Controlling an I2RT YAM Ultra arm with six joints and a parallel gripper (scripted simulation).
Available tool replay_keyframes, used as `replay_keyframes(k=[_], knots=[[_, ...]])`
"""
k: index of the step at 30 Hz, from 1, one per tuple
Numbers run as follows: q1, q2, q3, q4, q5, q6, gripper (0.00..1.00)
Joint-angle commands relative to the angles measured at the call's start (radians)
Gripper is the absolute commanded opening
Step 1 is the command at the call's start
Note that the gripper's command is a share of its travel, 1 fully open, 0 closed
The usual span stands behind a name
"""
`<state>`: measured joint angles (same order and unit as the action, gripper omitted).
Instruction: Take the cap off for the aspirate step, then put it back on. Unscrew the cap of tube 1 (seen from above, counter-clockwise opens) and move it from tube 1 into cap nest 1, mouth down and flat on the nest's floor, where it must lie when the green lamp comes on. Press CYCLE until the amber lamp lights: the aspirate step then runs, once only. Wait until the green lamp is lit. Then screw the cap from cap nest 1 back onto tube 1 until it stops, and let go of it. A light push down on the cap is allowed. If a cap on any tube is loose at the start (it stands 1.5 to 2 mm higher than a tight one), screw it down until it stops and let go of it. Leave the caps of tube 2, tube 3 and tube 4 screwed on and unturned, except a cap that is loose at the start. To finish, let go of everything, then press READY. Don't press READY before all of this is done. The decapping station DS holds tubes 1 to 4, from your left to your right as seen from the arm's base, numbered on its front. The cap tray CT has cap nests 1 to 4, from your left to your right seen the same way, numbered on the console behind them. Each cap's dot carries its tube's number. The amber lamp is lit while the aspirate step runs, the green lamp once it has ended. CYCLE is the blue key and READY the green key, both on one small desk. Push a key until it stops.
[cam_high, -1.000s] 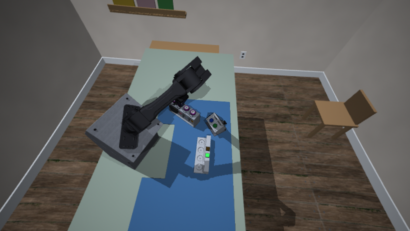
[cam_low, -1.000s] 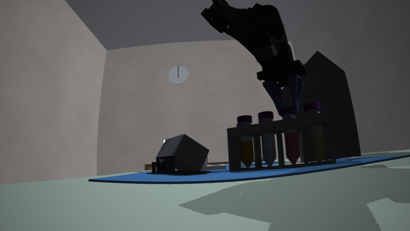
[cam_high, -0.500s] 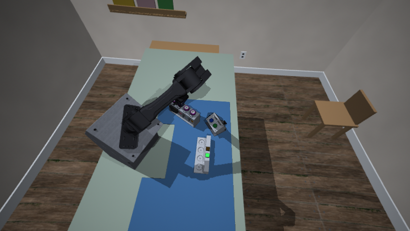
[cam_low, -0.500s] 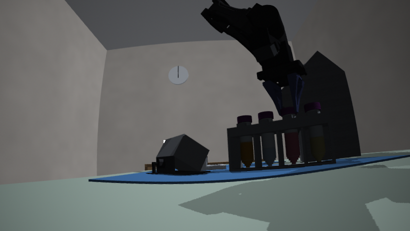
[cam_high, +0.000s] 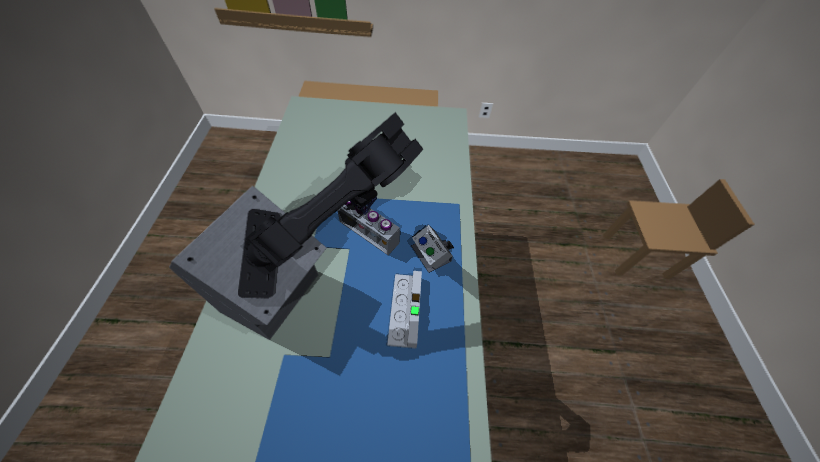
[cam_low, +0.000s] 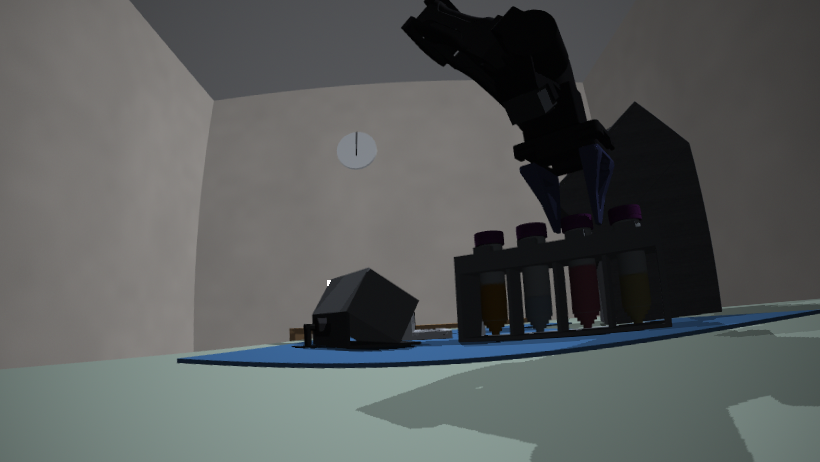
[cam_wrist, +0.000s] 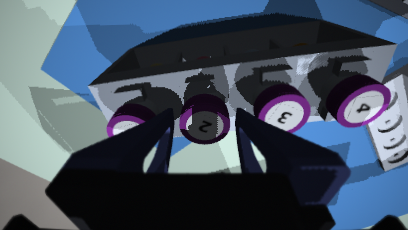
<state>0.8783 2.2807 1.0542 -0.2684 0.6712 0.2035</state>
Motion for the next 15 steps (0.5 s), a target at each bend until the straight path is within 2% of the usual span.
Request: replay_keyframes(k=[1, 11, 15], knots=[[0.006, -0.005, 0.003, 0.008, -0.001, 0.052, 0.49], [0.006, -0.005, 0.003, 0.007, -0.001, 0.052, 0.49], [0.028, -0.034, 0.005, -0.041, 0.001, 0.080, 0.49]])
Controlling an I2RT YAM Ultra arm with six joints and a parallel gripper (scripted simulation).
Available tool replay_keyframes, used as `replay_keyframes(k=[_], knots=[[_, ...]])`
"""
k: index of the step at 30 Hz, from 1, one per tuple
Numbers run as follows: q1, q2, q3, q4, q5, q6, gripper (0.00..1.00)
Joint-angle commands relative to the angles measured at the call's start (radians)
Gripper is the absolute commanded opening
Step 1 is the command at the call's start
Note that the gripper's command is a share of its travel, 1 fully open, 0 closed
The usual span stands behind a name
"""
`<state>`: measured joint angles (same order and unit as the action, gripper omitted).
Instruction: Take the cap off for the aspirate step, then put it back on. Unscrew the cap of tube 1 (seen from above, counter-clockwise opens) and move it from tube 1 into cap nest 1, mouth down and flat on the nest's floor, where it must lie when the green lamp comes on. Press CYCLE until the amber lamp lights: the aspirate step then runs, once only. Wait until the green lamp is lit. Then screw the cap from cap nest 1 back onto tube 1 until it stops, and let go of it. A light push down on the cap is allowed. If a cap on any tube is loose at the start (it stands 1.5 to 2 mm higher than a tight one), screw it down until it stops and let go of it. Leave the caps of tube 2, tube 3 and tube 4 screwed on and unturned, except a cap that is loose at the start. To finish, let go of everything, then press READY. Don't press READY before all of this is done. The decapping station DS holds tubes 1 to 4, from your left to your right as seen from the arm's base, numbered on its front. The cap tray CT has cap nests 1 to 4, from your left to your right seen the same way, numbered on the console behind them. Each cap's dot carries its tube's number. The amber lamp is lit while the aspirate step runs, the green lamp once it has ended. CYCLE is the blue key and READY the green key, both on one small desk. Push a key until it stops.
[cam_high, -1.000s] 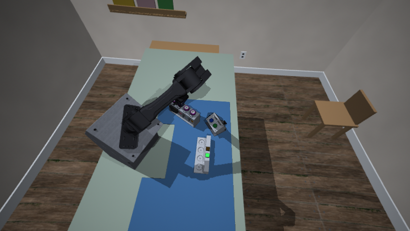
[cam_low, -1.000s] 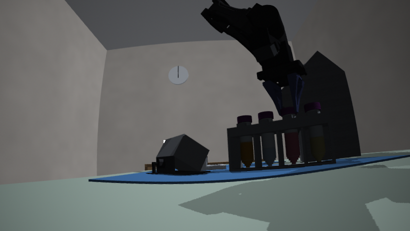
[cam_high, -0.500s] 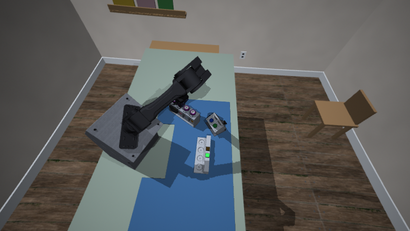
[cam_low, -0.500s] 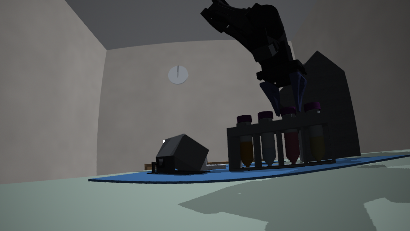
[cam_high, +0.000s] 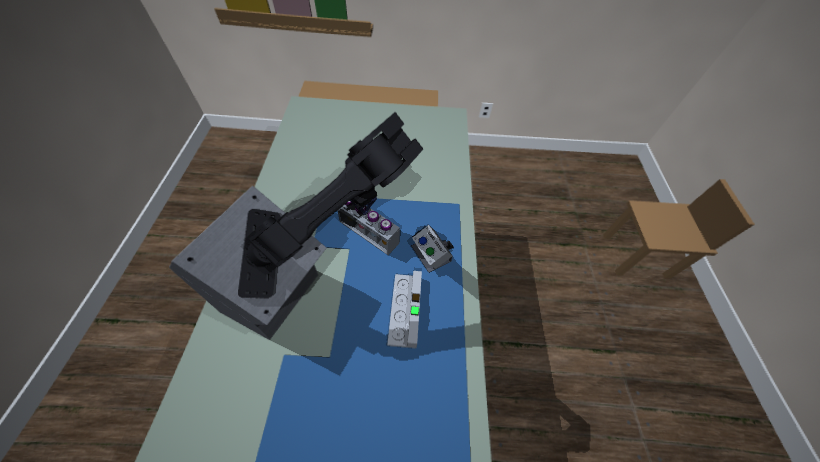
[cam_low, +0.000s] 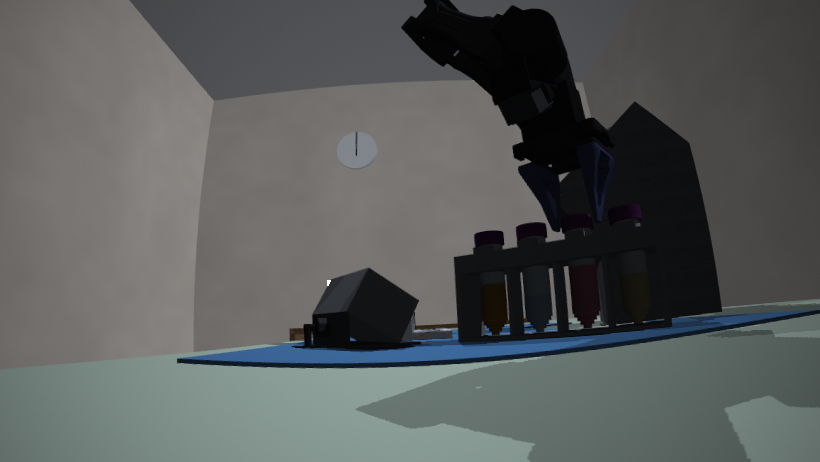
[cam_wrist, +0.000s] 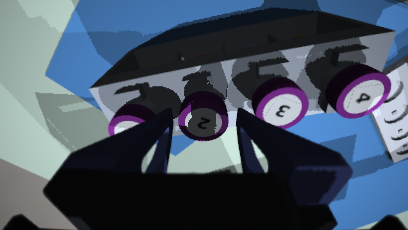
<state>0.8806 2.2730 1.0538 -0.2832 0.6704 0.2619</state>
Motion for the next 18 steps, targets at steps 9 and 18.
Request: replay_keyframes(k=[9, 18], knots=[[0.064, -0.075, 0.014, -0.115, 0.004, 0.071, 0.49], [0.088, -0.102, 0.023, -0.168, 0.004, 0.101, 0.49]])
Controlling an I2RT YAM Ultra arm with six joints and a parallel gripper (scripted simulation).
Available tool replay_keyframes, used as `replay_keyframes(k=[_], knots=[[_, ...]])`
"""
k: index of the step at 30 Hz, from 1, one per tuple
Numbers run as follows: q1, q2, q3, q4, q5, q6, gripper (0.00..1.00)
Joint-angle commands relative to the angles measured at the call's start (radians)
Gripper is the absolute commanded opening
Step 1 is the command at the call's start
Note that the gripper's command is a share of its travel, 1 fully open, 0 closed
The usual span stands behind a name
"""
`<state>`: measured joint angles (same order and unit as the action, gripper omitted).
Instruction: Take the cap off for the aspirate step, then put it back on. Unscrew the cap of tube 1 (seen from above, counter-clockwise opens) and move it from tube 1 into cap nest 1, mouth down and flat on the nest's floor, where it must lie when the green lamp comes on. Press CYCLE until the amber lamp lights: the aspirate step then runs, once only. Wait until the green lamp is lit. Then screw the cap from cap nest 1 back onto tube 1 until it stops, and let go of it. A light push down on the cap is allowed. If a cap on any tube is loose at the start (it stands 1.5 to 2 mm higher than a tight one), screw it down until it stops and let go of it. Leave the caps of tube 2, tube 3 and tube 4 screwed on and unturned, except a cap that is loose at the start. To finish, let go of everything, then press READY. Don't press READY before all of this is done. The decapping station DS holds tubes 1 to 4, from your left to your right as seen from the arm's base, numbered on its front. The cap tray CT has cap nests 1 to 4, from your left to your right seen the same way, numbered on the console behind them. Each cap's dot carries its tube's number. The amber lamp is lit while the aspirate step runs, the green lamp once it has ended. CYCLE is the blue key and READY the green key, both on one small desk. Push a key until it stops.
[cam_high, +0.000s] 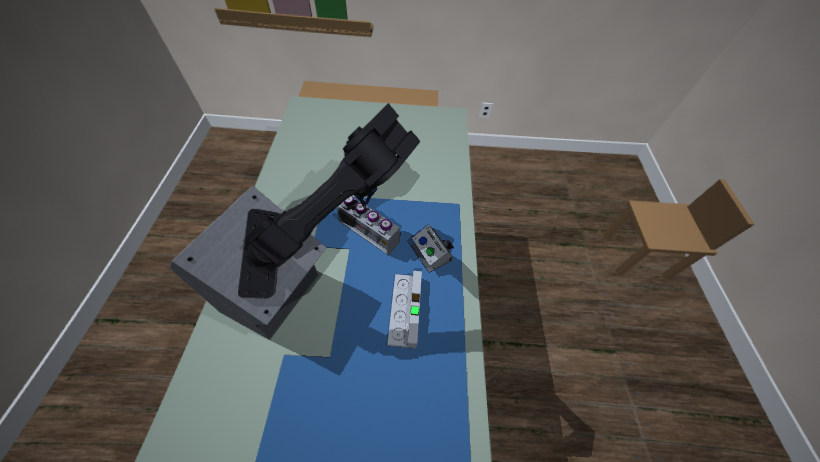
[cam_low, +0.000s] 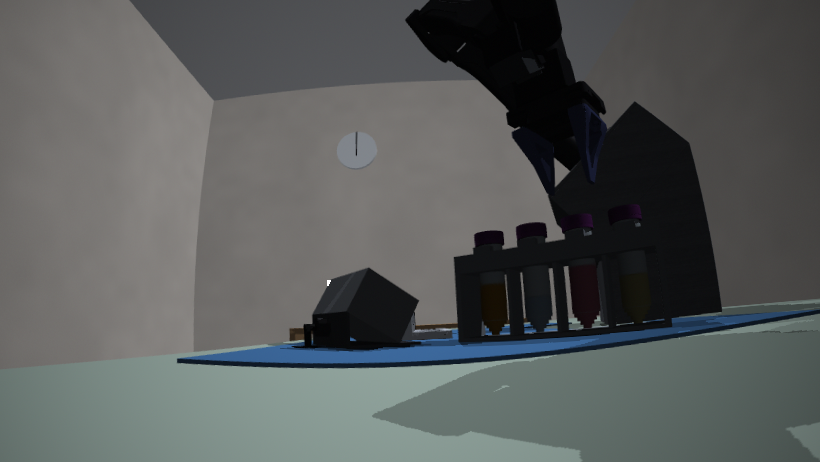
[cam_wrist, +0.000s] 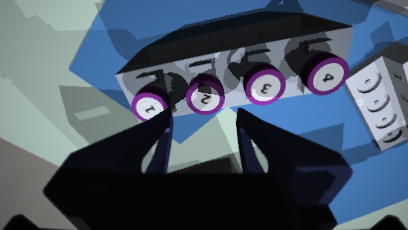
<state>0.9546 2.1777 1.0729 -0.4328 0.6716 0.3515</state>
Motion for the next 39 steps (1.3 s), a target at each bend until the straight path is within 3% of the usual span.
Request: replay_keyframes(k=[1, 2, 3, 5, 8, 10, 23, 35, 39], knots=[[0.014, -0.006, 0.004, -0.019, 0.003, 0.011, 0.49], [0.014, -0.006, 0.004, -0.019, 0.003, 0.011, 0.49], [-0.005, -0.028, -0.006, -0.016, 0.003, -0.096, 0.49], [-0.005, -0.028, -0.006, -0.016, 0.003, -0.096, 0.49], [-0.064, -0.089, -0.029, -0.008, -0.001, -0.421, 0.49], [-0.104, -0.128, -0.039, -0.006, -0.004, -0.471, 0.49], [-0.109, -0.133, -0.040, -0.005, -0.005, -0.477, 0.49], [-0.174, -0.049, -0.059, 0.148, -0.014, -0.559, 0.49], [-0.174, -0.049, -0.059, 0.147, -0.014, -0.559, 0.49]])
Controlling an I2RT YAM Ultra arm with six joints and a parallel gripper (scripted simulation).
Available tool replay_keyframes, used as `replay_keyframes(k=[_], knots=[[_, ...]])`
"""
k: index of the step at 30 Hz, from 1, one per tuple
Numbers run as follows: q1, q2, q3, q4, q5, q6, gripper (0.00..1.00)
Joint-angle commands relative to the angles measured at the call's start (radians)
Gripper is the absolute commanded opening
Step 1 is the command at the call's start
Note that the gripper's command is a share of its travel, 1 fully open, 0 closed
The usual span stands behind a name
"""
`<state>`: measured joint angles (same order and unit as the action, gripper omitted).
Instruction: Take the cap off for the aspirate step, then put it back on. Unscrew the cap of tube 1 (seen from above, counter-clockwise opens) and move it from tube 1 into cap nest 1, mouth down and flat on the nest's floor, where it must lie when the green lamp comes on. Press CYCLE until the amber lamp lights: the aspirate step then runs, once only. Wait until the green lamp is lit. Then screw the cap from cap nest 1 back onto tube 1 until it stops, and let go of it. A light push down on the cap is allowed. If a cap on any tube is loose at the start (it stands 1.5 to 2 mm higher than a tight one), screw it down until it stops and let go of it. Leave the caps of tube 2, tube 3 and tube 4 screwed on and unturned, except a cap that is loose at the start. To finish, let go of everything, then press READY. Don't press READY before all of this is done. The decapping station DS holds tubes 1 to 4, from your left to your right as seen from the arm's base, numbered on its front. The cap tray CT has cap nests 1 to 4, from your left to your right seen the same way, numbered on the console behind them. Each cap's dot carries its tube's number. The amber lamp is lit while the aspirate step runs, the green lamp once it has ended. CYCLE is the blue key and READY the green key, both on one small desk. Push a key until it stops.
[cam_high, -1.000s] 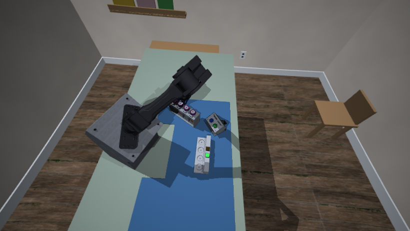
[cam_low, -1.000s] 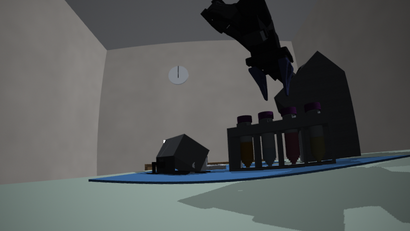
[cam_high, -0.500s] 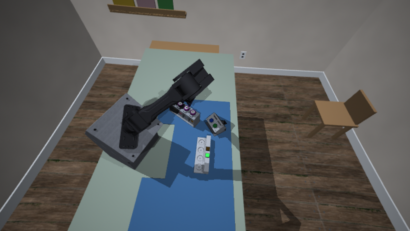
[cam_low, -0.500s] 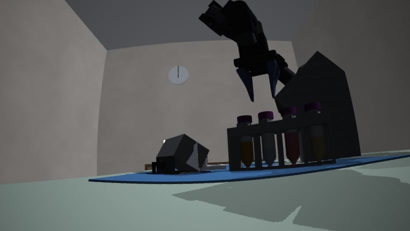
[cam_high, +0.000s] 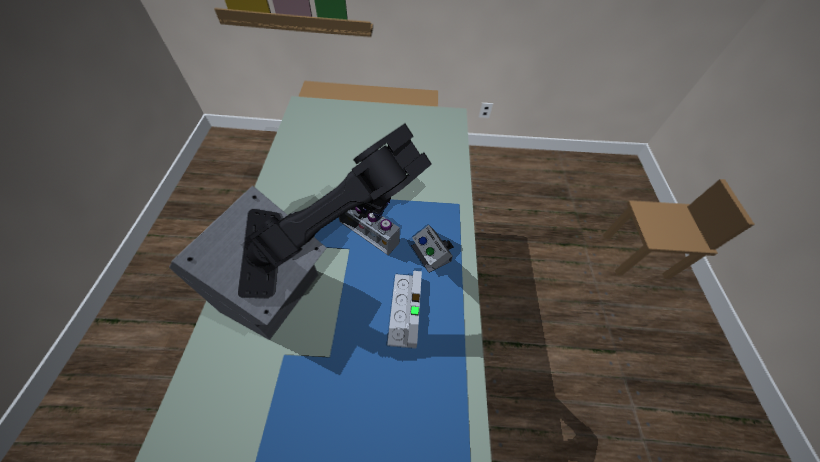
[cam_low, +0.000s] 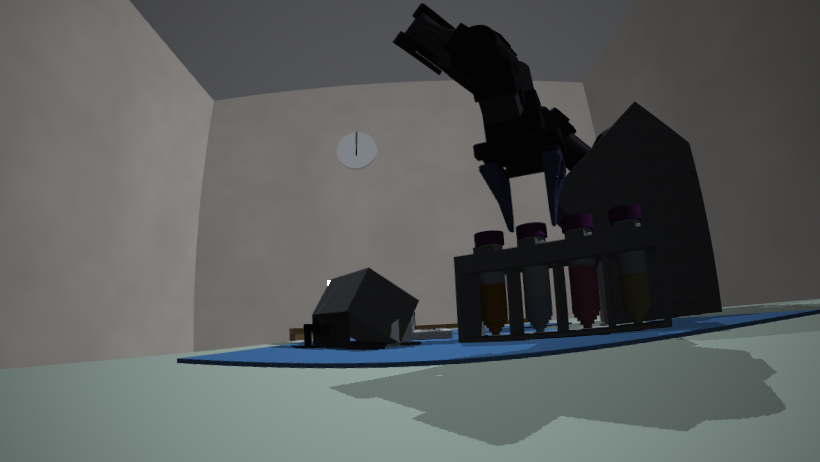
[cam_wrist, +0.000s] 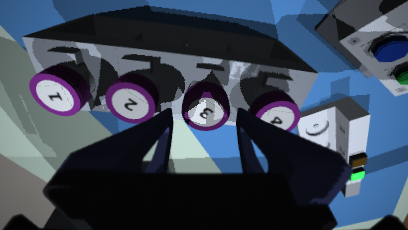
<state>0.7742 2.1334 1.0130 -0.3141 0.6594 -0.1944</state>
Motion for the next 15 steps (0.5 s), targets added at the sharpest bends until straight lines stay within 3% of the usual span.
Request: replay_keyframes(k=[1, 15], knots=[[0.007, -0.005, 0.001, 0.029, -0.002, -0.013, 0.49], [-0.003, 0.007, 0.000, 0.049, -0.003, -0.025, 0.49]])
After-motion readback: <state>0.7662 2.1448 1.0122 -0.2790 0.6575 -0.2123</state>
